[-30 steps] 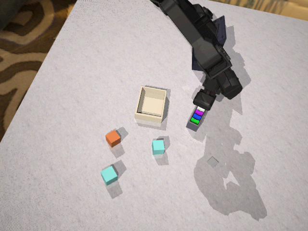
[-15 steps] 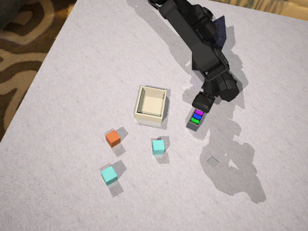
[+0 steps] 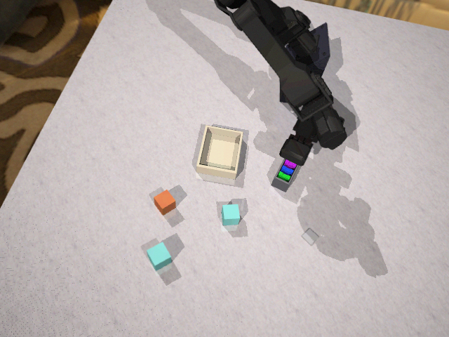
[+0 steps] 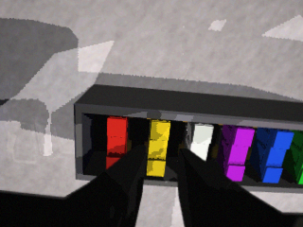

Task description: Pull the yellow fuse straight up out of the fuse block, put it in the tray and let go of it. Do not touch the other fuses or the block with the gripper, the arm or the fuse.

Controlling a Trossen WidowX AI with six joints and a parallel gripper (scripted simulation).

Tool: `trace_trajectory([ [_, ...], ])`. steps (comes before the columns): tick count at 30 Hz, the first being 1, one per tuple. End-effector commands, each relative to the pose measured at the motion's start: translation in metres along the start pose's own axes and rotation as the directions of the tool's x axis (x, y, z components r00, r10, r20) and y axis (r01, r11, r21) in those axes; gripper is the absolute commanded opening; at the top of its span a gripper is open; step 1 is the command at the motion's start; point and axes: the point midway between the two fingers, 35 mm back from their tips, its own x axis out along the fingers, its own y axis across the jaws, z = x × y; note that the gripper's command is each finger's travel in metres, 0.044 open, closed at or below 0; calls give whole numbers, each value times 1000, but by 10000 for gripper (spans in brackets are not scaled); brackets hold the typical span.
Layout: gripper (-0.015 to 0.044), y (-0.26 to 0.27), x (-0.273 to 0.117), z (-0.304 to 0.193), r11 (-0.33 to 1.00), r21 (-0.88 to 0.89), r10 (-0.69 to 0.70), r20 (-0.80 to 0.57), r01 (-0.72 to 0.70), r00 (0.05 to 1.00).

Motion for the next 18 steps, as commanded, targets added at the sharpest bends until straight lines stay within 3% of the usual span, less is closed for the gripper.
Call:
trace_trajectory([
  [1,74,1,3,-1,1000,-8,3,-8,-3,1000],
  [18,74,2,12,-1,1000,-8,2,-8,-3,1000],
])
